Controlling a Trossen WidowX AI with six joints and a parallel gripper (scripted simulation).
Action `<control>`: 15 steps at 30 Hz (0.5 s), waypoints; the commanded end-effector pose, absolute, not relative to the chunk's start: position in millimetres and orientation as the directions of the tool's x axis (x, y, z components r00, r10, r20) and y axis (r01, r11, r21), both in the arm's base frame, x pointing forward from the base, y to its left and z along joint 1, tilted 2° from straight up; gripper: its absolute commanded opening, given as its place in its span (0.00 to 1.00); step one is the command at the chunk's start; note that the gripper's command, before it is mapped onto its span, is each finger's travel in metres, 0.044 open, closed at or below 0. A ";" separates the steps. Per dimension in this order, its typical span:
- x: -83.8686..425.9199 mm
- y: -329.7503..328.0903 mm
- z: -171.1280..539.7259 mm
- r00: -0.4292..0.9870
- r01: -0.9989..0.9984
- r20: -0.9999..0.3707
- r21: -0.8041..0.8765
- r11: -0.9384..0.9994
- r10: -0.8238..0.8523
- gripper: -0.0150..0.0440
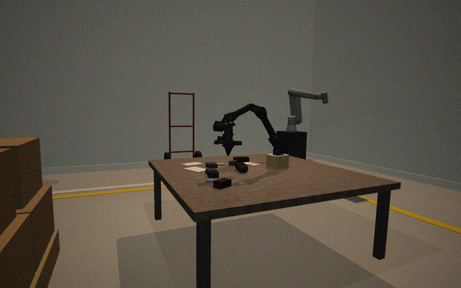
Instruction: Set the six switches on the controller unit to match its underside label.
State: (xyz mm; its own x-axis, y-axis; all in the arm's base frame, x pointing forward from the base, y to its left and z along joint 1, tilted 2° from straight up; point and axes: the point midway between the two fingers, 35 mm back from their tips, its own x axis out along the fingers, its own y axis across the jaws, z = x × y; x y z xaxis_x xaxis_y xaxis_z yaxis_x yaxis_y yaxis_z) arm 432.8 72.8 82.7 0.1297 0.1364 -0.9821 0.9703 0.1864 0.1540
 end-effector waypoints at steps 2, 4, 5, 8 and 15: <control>387.1 57.7 16.4 -0.207 0.958 -0.977 -0.212 -0.193 0.046 0.25; 385.1 57.2 14.3 -0.220 0.952 -0.975 -0.224 -0.208 0.043 0.25; 385.1 57.2 14.3 -0.220 0.952 -0.975 -0.224 -0.208 0.043 0.25; 385.1 57.2 14.3 -0.220 0.952 -0.975 -0.224 -0.208 0.043 0.25; 385.6 57.1 10.3 -0.220 0.952 -0.975 -0.224 -0.208 0.043 0.25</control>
State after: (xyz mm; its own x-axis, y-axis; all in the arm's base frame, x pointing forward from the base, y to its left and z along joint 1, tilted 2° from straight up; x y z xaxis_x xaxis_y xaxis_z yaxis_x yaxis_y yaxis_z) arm 386.0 58.1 14.6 -0.2144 0.0487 -0.9755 0.9552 -0.1983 -0.2198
